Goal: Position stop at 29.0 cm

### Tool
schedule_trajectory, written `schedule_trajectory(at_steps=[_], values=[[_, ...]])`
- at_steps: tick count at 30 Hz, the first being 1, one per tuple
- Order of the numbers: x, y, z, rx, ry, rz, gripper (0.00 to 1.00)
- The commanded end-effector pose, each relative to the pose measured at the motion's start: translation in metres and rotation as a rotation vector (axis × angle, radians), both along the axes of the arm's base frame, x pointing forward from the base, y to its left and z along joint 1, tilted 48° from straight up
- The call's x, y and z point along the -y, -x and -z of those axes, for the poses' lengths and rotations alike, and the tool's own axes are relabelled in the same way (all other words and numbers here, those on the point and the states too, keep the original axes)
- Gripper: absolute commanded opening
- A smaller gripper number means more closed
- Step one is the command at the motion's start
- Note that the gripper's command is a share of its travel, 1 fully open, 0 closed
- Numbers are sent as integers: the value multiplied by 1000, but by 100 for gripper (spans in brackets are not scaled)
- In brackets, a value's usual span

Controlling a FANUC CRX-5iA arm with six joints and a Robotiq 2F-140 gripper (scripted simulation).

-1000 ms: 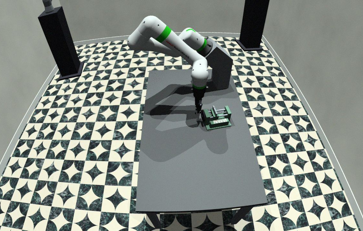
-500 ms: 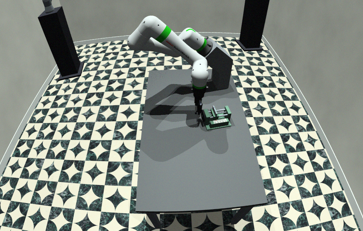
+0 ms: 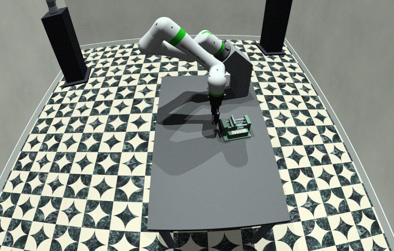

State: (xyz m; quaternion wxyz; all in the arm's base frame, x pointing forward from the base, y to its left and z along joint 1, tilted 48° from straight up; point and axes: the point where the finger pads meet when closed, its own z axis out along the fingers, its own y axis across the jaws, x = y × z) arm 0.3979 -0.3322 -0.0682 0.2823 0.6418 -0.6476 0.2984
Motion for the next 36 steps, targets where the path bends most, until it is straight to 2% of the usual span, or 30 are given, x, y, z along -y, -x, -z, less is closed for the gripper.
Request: schedule_trajectory(at_steps=[1,10,16,19,36], values=[[0,0,0,0,0,0,33],[-16,0,-14,0,0,0,33],[-59,1,-52,0,0,0,33],[-72,2,-64,0,0,0,33],[-75,2,-66,0,0,0,33]])
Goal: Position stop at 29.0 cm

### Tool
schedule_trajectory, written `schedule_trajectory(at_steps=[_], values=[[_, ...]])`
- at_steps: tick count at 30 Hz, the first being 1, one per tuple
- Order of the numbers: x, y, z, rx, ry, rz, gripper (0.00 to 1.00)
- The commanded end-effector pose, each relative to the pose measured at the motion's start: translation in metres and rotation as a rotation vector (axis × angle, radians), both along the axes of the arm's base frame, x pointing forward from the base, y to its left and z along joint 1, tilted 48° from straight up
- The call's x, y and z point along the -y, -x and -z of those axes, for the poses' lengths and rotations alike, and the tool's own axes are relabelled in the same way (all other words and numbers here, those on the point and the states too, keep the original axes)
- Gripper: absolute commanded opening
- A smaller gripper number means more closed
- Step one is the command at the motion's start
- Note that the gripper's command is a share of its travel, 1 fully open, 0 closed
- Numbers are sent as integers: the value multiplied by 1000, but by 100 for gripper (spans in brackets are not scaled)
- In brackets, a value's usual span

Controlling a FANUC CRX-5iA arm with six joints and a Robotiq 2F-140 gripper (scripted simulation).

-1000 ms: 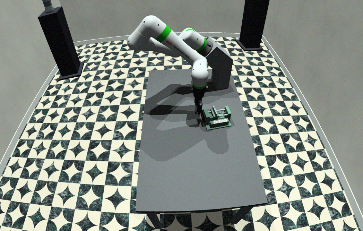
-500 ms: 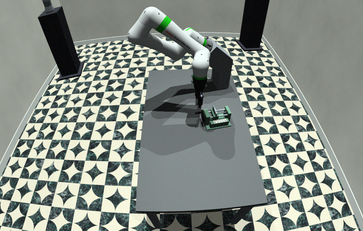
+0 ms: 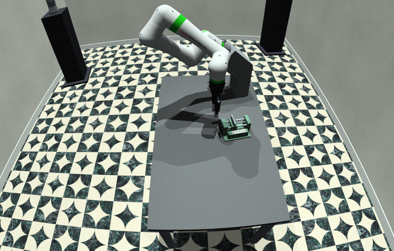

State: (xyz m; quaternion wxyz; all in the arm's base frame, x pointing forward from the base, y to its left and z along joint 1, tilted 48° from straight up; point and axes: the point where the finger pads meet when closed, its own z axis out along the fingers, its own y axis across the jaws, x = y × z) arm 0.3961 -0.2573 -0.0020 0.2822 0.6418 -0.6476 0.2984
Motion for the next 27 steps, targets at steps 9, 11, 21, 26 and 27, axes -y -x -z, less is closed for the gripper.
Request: schedule_trajectory(at_steps=[9,11,21,26,27], values=[[-21,-21,23,0,0,0,33],[-36,-36,39,0,0,0,33],[-81,-81,89,0,0,0,33],[-81,-81,90,0,0,0,33],[-81,-82,90,0,0,0,33]])
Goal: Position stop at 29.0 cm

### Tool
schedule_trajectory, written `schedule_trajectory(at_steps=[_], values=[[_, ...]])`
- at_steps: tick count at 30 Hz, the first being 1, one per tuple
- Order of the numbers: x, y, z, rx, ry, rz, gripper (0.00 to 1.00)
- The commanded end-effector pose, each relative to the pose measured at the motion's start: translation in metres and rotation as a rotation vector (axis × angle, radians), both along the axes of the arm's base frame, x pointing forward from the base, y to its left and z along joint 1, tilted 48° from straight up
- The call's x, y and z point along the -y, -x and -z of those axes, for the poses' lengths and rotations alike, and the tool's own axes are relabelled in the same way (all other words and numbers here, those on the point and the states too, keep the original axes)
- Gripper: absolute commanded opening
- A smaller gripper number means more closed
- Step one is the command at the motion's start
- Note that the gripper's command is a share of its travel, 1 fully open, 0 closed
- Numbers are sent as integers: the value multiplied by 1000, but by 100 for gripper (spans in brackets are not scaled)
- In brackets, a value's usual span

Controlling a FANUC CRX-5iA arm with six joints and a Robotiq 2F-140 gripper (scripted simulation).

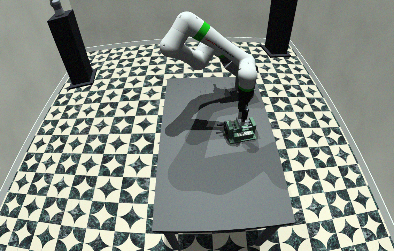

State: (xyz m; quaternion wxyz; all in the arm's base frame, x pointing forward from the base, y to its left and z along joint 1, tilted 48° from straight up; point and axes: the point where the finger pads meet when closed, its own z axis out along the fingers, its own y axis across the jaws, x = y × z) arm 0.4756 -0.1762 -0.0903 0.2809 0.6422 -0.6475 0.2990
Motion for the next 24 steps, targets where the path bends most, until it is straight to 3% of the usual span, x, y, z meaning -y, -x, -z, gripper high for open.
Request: schedule_trajectory(at_steps=[1,24], values=[[1,-2,2,-2,1,2,33],[6,-2,7,-2,1,2,33]])
